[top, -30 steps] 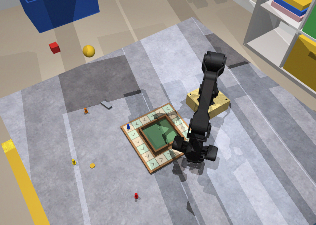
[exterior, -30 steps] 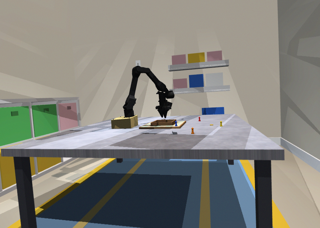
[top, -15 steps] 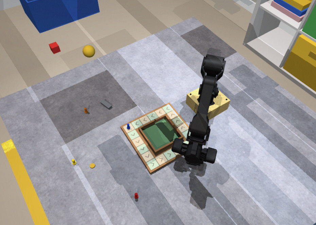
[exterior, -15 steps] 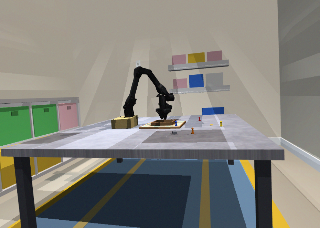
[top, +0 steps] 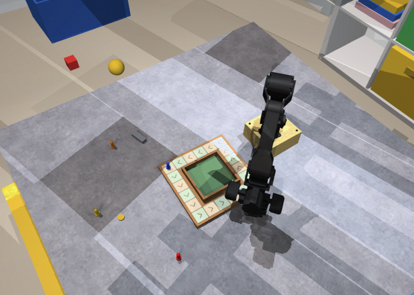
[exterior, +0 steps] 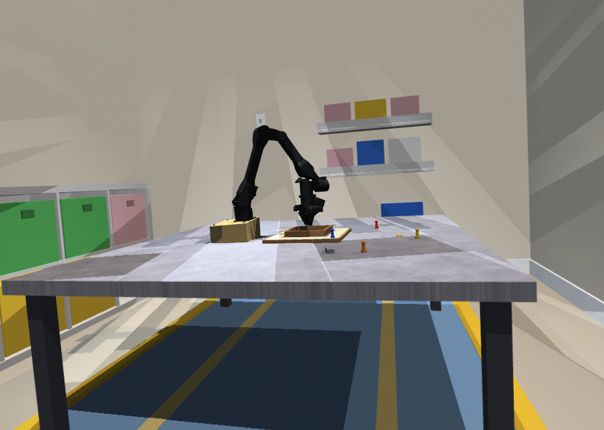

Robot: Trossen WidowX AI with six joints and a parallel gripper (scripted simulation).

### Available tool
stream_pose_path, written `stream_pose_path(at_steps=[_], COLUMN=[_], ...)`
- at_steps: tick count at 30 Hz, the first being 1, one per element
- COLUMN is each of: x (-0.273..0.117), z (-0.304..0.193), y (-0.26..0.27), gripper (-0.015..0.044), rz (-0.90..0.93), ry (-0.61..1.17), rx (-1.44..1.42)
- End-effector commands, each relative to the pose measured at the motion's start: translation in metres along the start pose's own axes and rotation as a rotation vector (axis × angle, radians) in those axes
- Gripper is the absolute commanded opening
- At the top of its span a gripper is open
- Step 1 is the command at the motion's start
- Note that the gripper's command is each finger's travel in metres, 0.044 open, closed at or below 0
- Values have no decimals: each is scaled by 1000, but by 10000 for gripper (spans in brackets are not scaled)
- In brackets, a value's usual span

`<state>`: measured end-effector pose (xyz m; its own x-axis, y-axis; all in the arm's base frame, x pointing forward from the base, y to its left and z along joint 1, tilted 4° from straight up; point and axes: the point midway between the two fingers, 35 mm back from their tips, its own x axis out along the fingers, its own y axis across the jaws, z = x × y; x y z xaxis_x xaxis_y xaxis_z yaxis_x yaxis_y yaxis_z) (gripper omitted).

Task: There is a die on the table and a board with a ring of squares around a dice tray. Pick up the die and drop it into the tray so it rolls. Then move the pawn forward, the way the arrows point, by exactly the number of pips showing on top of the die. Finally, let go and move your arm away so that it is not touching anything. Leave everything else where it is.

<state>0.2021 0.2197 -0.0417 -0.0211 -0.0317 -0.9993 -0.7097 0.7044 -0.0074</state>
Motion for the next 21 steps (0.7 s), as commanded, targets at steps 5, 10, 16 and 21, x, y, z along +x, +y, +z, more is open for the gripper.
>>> stream_pose_path(at_steps=[5,10,16,21], x=[-43,-80,-120,-121], z=[8,9,4,3], y=[4,6,8,7], gripper=[0,0,0,0], rz=[4,4,4,4], ry=[-4,-4,-4,-4], rx=[-5,-5,-5,-2])
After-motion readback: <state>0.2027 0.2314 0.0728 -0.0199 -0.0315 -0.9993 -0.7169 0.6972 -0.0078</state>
